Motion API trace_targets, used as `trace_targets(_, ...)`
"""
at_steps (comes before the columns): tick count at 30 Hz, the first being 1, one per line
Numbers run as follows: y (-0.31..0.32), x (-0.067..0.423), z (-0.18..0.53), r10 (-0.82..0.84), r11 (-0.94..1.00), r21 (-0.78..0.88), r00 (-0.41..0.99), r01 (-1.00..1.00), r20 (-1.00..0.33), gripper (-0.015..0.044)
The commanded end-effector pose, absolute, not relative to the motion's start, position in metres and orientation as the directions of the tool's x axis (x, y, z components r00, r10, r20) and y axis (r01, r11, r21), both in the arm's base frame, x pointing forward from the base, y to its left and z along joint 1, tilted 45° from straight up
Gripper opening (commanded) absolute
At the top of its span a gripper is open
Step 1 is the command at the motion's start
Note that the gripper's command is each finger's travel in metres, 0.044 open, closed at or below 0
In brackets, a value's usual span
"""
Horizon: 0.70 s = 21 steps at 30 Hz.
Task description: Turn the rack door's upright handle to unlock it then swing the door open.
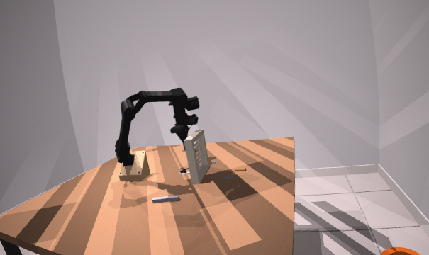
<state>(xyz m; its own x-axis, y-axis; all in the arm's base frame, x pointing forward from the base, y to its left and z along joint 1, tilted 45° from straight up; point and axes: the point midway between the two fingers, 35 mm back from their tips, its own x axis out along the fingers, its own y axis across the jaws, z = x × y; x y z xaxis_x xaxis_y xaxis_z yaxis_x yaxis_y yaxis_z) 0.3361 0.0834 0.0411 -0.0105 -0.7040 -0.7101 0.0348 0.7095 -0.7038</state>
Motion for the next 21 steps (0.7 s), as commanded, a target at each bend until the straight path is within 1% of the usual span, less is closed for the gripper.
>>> trace_targets(1,0.0817,0.3349,0.0395,-0.704,0.711,-0.703,-0.019,-0.036,-0.710,0.0013)
trace_targets(6,0.0817,0.3349,0.0396,-0.704,0.686,-0.672,-0.019,-0.279,-0.710,0.0013)
trace_targets(11,0.0817,0.3349,0.0396,-0.704,0.620,-0.601,-0.019,-0.505,-0.710,0.0013)
trace_targets(16,0.0817,0.3349,0.0396,-0.704,0.517,-0.493,-0.019,-0.700,-0.710,0.0013)
trace_targets(21,0.0817,0.3349,0.0395,-0.704,0.382,-0.356,-0.019,-0.853,-0.710,0.0013)
